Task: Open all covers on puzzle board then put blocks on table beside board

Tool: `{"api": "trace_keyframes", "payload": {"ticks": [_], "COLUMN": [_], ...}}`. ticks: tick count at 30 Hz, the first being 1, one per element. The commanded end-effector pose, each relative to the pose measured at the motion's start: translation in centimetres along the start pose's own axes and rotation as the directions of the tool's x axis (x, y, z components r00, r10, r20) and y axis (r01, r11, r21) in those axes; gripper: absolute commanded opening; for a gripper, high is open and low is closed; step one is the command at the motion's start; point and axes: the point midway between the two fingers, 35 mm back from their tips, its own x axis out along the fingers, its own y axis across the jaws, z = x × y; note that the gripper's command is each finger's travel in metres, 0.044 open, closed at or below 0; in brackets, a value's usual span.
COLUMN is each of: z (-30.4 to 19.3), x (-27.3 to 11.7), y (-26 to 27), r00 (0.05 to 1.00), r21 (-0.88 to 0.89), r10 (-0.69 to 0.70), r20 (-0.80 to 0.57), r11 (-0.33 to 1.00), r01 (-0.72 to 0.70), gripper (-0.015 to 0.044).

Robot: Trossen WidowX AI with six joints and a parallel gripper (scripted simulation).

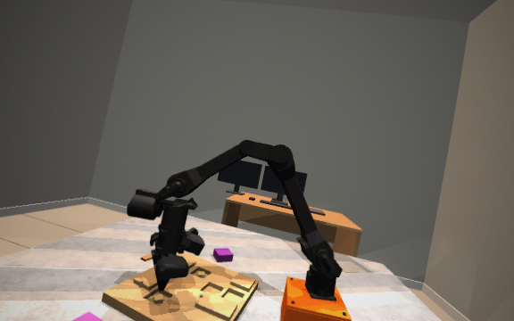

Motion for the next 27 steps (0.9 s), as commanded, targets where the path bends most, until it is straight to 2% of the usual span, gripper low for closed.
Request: {"api": "trace_keyframes", "payload": {"ticks": [1,27], "z": [0.0,0.1], "x": [0.4,2.3], "y": [0.0,0.0], "r00": [1.0,1.0], "r21": [0.001,0.001], "r10": [-0.002,-0.002], "r20": [0.001,0.002], "r11": [1.0,1.0], "r01": [0.002,0.002], "gripper": [0.0144,0.0144]}}
